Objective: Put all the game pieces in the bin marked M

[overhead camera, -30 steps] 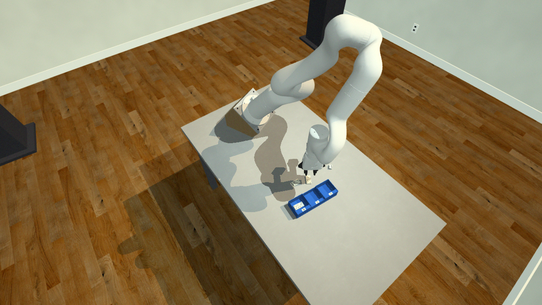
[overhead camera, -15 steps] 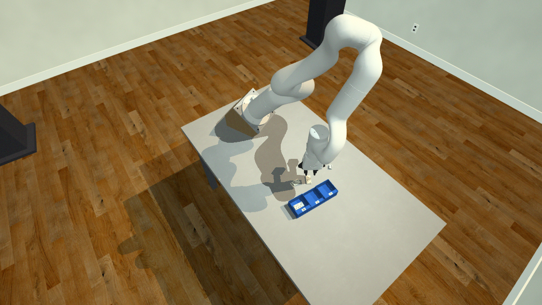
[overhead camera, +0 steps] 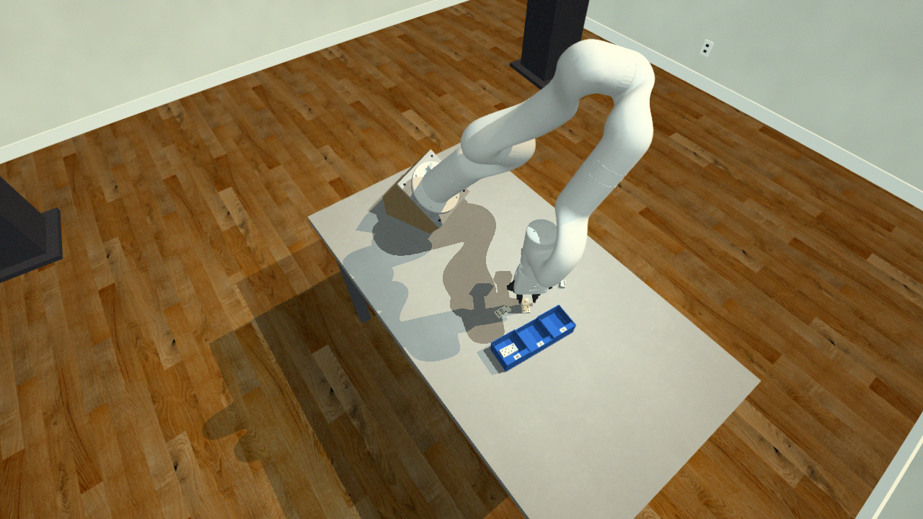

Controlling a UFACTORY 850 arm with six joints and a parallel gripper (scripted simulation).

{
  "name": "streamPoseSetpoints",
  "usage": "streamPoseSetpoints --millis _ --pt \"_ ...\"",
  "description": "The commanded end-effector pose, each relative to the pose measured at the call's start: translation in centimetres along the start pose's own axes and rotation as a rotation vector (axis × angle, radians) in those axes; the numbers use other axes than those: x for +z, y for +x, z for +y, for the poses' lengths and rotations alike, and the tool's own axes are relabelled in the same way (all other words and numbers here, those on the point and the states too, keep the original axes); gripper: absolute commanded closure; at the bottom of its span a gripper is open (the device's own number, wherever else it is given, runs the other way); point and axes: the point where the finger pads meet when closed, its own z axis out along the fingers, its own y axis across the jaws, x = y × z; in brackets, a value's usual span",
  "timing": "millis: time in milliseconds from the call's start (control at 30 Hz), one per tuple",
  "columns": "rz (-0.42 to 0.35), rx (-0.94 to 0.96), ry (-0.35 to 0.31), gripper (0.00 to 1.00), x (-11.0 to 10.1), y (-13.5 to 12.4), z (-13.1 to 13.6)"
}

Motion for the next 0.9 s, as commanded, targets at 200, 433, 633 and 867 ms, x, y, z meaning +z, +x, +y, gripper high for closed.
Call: streamPoseSetpoints --millis 200,433,633,867 --pt "-0.008 -0.001 -0.004 0.59 2.8 -0.2 0.1" --pt "-0.008 -0.001 -0.004 0.59 3.2 -0.2 0.1" --pt "-0.008 -0.001 -0.004 0.59 4.0 -0.1 0.1" --pt "-0.008 -0.001 -0.004 0.59 4.0 -0.1 0.1"
